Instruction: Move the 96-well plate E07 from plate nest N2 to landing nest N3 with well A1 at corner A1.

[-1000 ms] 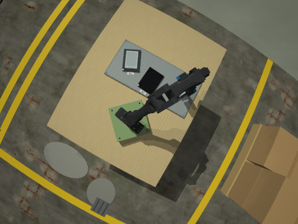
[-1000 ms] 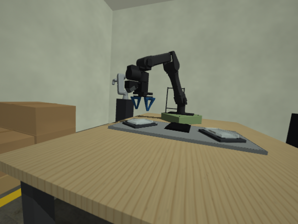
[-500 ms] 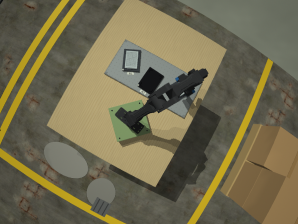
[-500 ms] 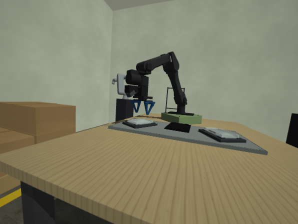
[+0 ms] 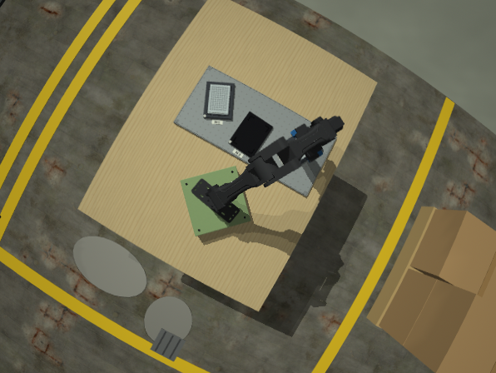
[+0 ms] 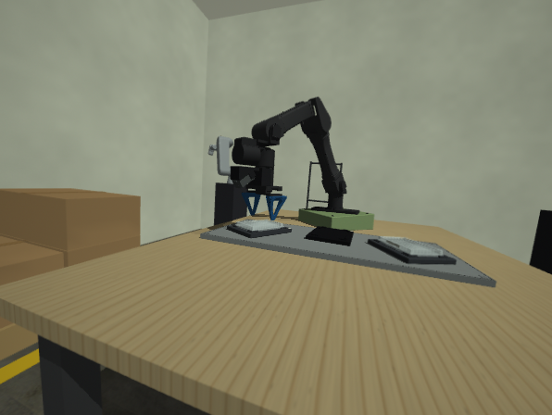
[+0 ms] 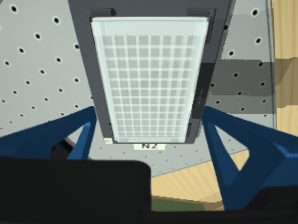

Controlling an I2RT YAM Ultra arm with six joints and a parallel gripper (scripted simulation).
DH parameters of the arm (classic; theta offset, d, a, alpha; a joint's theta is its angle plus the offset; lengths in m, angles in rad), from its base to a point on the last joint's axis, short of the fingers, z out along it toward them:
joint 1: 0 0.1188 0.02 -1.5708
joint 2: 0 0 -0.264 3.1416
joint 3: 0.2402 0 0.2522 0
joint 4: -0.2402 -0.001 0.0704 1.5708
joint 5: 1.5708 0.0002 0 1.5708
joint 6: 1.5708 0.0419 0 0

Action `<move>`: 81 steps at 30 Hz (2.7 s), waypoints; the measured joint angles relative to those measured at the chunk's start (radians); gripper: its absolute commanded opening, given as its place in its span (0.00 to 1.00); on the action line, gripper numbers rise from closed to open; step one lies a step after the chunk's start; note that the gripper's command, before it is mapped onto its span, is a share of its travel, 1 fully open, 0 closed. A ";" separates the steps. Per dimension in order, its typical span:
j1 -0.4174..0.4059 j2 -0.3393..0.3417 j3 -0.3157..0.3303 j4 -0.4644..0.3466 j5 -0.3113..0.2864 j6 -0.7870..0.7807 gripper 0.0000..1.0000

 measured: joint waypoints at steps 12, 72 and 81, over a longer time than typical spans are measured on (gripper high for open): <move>-0.001 0.022 -0.033 0.059 0.000 -0.001 1.00; -0.001 0.039 -0.054 0.112 0.000 -0.001 0.00; -0.001 0.022 -0.037 0.090 0.000 -0.001 0.00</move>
